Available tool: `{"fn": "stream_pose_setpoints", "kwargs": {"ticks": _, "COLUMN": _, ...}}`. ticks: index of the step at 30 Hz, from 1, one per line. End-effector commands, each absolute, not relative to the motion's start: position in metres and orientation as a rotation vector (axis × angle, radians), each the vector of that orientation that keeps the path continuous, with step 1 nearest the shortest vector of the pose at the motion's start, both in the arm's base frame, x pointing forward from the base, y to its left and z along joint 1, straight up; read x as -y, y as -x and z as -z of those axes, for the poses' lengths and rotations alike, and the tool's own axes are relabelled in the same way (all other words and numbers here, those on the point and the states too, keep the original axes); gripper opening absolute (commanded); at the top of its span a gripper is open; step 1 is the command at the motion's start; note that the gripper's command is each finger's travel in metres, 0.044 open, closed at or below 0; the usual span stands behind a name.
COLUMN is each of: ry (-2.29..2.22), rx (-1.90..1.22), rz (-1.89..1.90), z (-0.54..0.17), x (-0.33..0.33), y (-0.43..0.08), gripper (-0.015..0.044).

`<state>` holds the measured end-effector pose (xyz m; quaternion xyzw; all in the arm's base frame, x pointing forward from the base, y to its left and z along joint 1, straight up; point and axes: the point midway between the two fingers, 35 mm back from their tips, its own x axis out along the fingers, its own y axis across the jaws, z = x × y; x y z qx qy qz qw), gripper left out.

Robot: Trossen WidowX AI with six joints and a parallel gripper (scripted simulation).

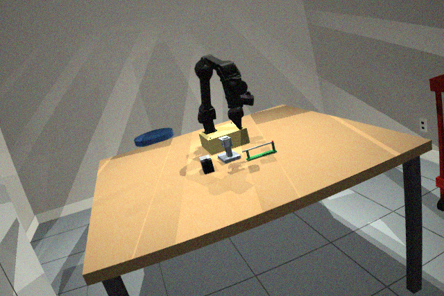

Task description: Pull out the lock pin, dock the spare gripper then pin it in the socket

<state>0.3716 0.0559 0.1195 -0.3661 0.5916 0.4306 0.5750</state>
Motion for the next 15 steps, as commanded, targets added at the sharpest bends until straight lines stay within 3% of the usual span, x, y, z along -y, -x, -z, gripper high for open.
{"fn": "stream_pose_setpoints", "kwargs": {"ticks": 1, "ry": 0.539, "rx": -1.510, "rz": -0.615, "z": -0.114, "x": 0.015, "y": -0.373, "gripper": 0.0440}}
{"fn": "stream_pose_setpoints", "kwargs": {"ticks": 9, "ry": -0.048, "rx": -1.546, "rz": 0.071, "z": -0.107, "x": 0.121, "y": -0.351, "gripper": 0.0440}}
{"fn": "stream_pose_setpoints", "kwargs": {"ticks": 15, "ry": -0.063, "rx": -1.544, "rz": 0.088, "z": -0.106, "x": 0.124, "y": -0.351, "gripper": 0.0440}}
